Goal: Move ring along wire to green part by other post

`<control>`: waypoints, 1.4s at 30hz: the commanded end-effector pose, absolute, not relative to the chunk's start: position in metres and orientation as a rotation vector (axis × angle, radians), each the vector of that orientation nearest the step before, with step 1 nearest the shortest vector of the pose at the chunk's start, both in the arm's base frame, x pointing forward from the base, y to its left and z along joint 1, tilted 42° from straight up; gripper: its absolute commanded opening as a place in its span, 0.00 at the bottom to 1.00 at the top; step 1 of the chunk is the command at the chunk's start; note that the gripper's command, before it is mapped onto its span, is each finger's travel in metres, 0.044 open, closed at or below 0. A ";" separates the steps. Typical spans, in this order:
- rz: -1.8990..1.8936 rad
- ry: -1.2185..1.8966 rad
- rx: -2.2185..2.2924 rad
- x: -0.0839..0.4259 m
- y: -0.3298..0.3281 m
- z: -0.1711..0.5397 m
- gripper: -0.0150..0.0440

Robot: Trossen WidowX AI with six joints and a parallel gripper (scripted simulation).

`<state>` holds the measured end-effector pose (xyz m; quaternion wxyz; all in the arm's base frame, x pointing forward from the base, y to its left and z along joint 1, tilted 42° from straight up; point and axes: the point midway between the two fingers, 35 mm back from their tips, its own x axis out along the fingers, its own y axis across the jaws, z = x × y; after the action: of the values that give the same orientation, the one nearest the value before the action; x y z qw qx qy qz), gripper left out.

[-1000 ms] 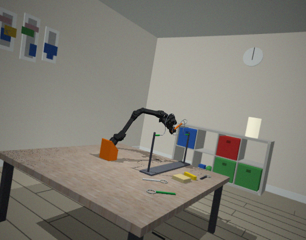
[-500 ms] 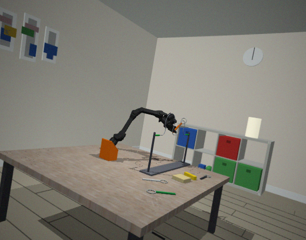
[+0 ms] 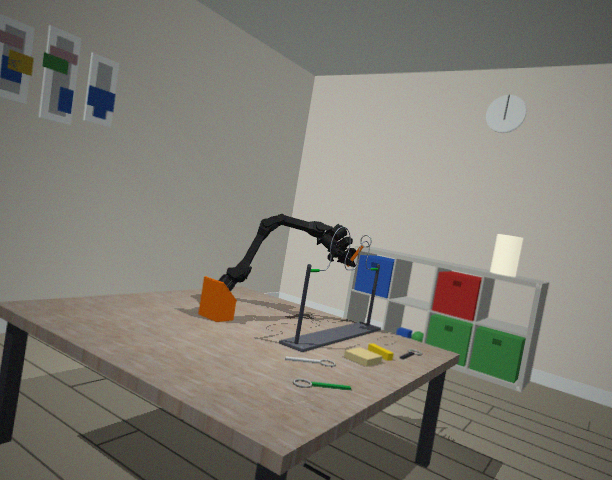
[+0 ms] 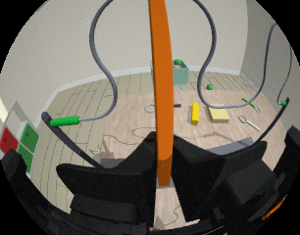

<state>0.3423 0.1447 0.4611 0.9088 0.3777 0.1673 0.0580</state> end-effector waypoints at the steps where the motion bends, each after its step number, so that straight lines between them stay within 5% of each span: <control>1: 0.151 0.338 0.864 0.342 0.148 0.463 0.00; 42: 0.417 0.195 1.654 0.340 0.162 0.507 0.00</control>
<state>0.3409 0.1618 0.5053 0.6781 0.7081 0.0899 0.1753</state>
